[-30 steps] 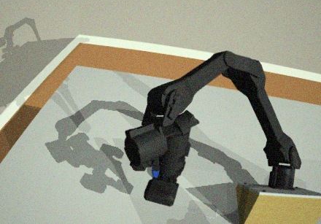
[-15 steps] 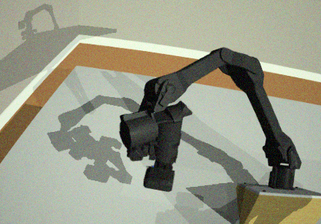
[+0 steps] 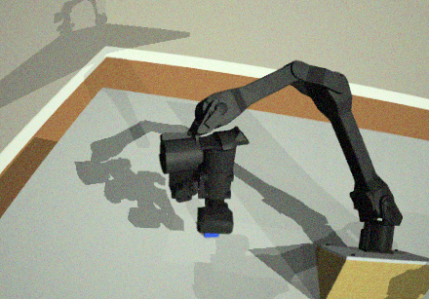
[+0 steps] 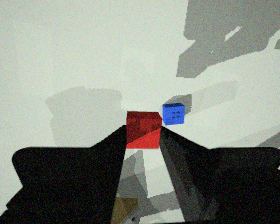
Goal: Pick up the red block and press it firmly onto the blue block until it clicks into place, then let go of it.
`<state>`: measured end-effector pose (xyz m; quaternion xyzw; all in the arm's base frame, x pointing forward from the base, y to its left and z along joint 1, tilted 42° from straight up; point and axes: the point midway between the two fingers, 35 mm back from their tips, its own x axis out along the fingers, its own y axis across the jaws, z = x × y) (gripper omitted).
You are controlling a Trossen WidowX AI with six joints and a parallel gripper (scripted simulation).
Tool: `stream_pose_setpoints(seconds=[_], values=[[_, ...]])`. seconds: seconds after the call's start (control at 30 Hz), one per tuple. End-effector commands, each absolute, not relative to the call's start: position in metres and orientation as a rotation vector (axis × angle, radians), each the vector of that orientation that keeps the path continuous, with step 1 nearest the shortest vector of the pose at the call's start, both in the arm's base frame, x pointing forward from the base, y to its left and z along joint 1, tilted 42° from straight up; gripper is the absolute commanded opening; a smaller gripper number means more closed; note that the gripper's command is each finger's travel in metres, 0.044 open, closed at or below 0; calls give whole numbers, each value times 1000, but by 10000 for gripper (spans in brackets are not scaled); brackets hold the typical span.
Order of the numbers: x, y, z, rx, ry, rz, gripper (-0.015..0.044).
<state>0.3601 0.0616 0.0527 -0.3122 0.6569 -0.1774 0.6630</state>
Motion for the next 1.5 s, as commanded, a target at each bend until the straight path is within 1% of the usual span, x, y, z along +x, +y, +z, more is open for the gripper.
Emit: stream_pose_setpoints(seconds=[0.0, 0.37, 0.57, 1.47], values=[[363, 47, 62, -737, 1483, -374, 0], [363, 5, 78, -833, 1513, -312, 0], [364, -8, 64, -833, 1512, -312, 0], [365, -22, 49, -834, 1512, -313, 0]])
